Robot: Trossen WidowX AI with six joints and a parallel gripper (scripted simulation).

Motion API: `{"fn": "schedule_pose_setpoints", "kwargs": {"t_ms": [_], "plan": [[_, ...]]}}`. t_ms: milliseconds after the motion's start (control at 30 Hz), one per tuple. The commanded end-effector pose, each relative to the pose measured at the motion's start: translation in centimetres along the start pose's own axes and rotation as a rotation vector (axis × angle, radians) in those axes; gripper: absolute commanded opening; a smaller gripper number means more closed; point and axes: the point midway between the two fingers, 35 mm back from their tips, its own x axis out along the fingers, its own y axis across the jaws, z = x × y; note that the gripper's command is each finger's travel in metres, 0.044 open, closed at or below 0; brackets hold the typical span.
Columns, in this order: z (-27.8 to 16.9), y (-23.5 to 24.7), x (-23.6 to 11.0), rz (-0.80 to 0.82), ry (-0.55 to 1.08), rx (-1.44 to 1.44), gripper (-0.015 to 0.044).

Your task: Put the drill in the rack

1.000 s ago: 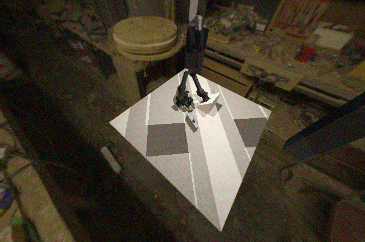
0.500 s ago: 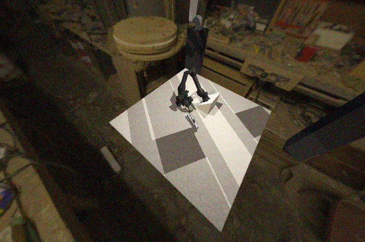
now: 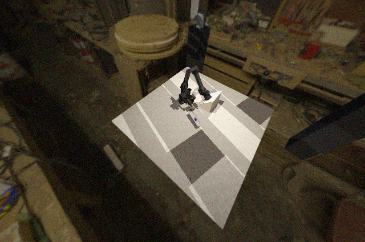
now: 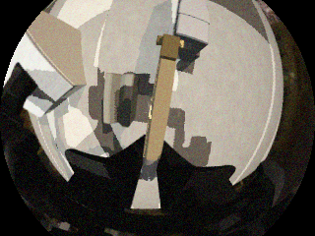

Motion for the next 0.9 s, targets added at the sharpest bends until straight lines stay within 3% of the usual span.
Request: {"fn": "schedule_pose_setpoints", "kwargs": {"t_ms": [0,867], "plan": [[-0.2,0.7,0.0,-0.007,0.002,0.01,0.0],[-1.4,5.3,0.6,-0.006,0.003,0.008,0.0]]}}
